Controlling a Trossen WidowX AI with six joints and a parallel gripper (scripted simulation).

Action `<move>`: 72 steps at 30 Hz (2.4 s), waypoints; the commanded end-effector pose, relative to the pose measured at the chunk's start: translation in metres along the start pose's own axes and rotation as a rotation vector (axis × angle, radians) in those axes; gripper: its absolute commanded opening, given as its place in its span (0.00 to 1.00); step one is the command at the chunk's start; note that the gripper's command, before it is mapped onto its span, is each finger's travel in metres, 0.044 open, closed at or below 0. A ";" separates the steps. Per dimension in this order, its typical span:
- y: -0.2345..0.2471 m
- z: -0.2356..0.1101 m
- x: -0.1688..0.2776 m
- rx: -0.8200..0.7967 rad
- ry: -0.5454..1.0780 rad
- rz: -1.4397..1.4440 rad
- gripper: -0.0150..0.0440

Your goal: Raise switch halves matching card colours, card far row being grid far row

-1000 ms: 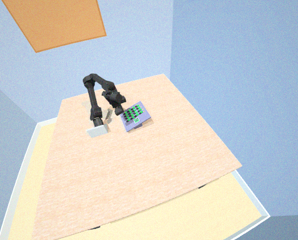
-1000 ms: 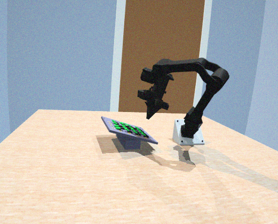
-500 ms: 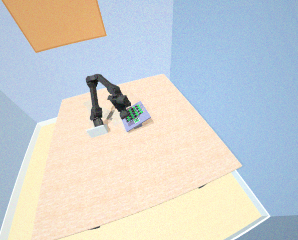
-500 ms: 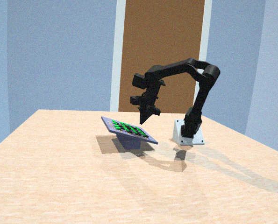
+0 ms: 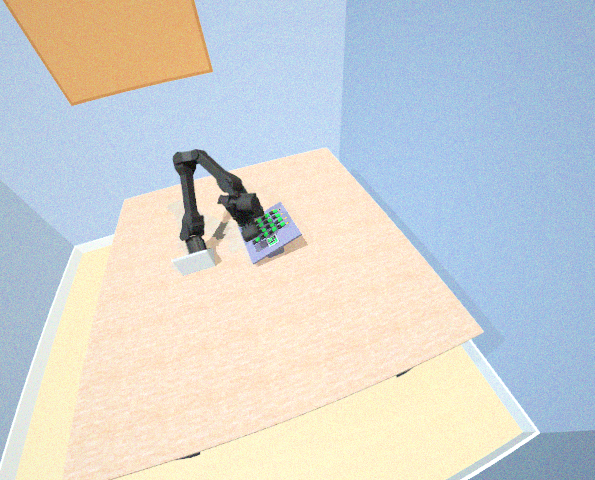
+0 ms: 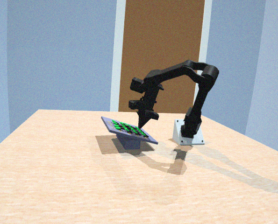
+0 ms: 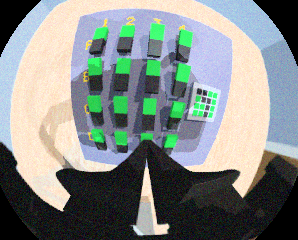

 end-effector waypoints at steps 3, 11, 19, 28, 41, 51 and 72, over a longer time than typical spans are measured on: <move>0.000 0.002 0.000 -0.003 -0.003 0.005 0.25; 0.000 0.002 0.000 -0.003 -0.003 0.005 0.25; 0.000 0.002 0.000 -0.003 -0.003 0.005 0.25; 0.000 0.004 0.000 -0.004 -0.003 0.004 0.25; 0.000 0.005 0.000 -0.004 -0.003 0.004 0.25; 0.000 0.007 0.000 -0.004 -0.003 0.004 0.25; 0.004 -0.061 -0.014 0.000 -0.027 0.006 0.25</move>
Point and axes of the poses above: the point midway between the two fingers, 35 mm back from their tips, its own z axis out along the fingers, its own y axis across the jaws, x = y × z, the point moved 6 cm from there along -z, back along the fingers, and after that the axes turned 1 degree about -z, right-handed, at the moved point
